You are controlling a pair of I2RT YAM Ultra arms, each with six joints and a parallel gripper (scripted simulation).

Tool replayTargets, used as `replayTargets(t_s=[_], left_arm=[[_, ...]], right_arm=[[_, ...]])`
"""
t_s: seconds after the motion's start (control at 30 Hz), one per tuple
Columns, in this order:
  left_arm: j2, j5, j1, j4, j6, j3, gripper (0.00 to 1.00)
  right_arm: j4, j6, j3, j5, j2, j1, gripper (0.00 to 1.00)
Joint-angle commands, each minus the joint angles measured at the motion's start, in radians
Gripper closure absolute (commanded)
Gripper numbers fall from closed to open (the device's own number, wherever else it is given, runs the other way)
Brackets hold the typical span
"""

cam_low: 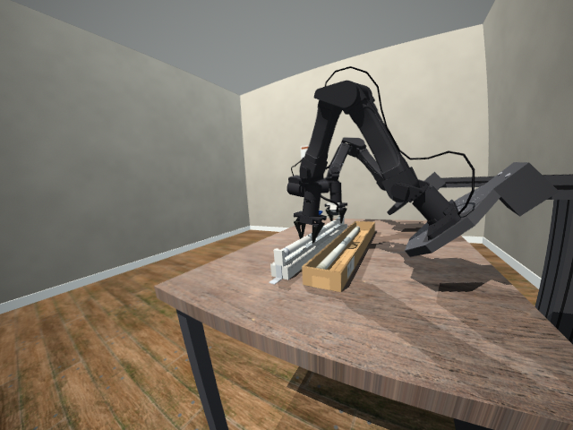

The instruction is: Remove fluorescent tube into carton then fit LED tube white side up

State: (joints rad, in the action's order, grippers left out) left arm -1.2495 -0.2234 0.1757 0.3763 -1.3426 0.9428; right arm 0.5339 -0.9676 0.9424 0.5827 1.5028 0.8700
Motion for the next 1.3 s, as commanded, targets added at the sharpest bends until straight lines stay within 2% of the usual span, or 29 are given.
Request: replayTargets(t_s=[0.0, 0.53, 0.57, 1.17, 1.27], left_arm=[[0.034, 0.013, 0.014, -0.014, -0.004, 0.033, 0.89], [0.034, 0.013, 0.014, -0.014, -0.004, 0.033, 0.89], [0.034, 0.013, 0.014, -0.014, -0.004, 0.033, 0.89], [0.021, 0.013, 0.015, -0.014, -0.003, 0.034, 0.89], [-0.013, 0.014, 0.013, 0.014, 0.004, 0.038, 0.89]], right_arm=[[-0.018, -0.008, 0.025, -0.018, -0.030, 0.023, 0.51], [-0.016, -0.007, 0.025, -0.018, -0.029, 0.023, 0.51], [-0.016, -0.007, 0.025, -0.018, -0.029, 0.023, 0.89], [-0.017, -0.001, 0.025, -0.018, -0.031, 0.023, 0.89], [0.015, 0.005, 0.042, -0.022, -0.005, 0.022, 0.89]])
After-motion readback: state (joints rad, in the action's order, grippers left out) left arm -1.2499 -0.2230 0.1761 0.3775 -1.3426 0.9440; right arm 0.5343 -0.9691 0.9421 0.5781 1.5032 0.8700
